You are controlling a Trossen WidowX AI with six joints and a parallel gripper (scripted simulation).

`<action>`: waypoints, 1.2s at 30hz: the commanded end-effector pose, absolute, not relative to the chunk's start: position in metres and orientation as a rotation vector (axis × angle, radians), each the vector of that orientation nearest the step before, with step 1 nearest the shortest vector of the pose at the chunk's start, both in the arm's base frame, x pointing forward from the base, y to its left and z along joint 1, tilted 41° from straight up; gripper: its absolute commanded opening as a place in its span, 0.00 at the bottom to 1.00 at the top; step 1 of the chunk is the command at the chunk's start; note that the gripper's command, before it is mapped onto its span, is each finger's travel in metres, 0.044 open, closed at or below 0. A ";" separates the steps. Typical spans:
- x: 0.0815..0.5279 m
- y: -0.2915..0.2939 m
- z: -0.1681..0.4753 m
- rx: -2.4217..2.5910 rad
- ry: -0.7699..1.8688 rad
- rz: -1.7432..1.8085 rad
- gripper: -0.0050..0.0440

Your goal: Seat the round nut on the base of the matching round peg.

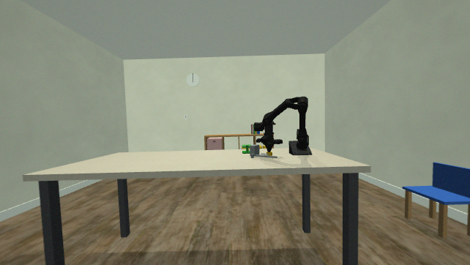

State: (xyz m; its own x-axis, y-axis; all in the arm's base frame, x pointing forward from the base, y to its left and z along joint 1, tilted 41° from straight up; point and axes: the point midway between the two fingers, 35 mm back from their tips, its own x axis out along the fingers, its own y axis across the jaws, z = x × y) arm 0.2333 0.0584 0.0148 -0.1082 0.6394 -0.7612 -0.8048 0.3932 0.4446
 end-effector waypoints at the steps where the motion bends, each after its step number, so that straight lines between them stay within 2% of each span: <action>1: 0.233 0.060 0.016 -0.181 1.142 1.230 0.00; 36: 0.222 0.065 0.026 -0.180 1.142 1.231 0.00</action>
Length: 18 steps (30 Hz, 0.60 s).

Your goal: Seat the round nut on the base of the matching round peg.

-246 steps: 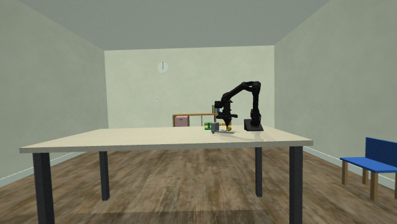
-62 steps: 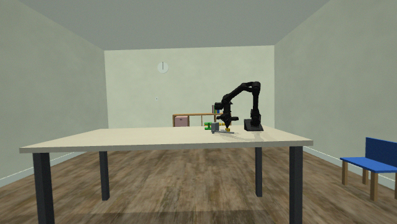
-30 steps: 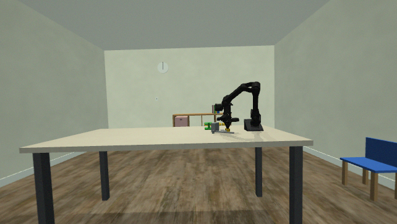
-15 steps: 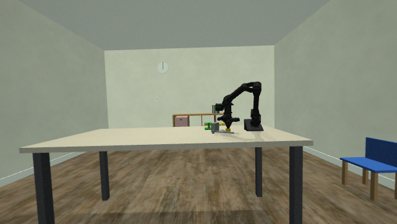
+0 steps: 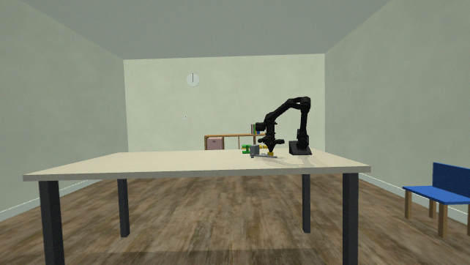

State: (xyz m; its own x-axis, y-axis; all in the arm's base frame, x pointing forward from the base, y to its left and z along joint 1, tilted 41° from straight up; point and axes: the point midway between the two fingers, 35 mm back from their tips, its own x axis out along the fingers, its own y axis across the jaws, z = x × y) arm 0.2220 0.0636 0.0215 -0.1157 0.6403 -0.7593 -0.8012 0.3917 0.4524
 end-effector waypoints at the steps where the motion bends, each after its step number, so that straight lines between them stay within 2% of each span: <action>1: 0.222 0.065 0.026 -0.180 1.142 1.231 0.00; 18: 0.217 0.067 0.029 -0.180 1.142 1.231 0.00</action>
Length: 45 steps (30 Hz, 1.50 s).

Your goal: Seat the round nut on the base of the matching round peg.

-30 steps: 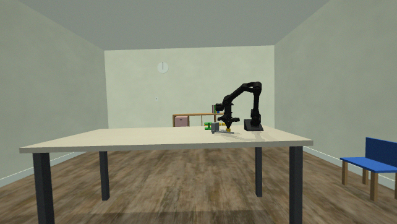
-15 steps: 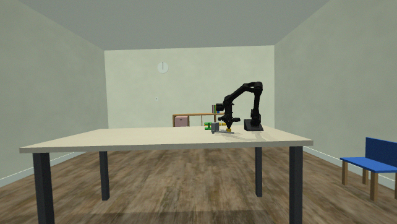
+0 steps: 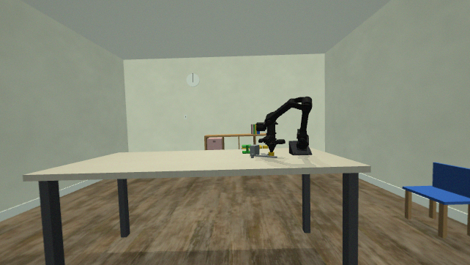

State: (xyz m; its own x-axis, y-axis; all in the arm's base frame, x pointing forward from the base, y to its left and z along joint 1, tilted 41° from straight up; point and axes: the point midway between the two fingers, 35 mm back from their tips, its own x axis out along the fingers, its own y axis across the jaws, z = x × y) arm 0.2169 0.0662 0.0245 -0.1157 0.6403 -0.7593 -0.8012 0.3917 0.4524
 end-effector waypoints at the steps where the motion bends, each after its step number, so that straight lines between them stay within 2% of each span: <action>1: 0.217 0.068 0.029 -0.180 1.142 1.231 0.00; 29: 0.210 0.070 0.034 -0.181 1.142 1.231 0.00; 35: 0.218 0.038 0.067 -0.181 1.144 1.230 0.00; 45: 0.218 0.037 0.069 -0.181 1.144 1.230 0.00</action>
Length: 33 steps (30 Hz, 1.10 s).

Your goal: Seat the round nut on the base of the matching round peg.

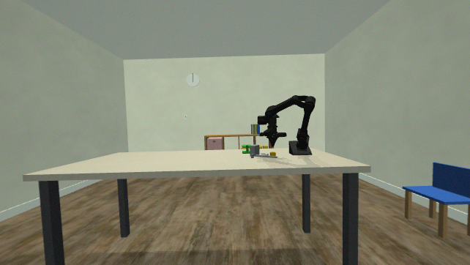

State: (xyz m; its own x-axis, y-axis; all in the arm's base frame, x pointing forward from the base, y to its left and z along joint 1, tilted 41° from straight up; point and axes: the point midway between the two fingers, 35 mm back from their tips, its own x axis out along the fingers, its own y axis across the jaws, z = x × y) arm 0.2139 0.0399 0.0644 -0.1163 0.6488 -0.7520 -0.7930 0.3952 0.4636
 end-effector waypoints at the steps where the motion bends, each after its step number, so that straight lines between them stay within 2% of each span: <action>1: 0.218 0.037 0.069 -0.181 1.144 1.230 0.00; 22: 0.218 0.037 0.069 -0.181 1.144 1.230 0.00; 23: 0.218 0.037 0.069 -0.173 1.150 1.224 0.15; 33: 0.217 0.040 0.064 0.195 1.412 0.910 0.64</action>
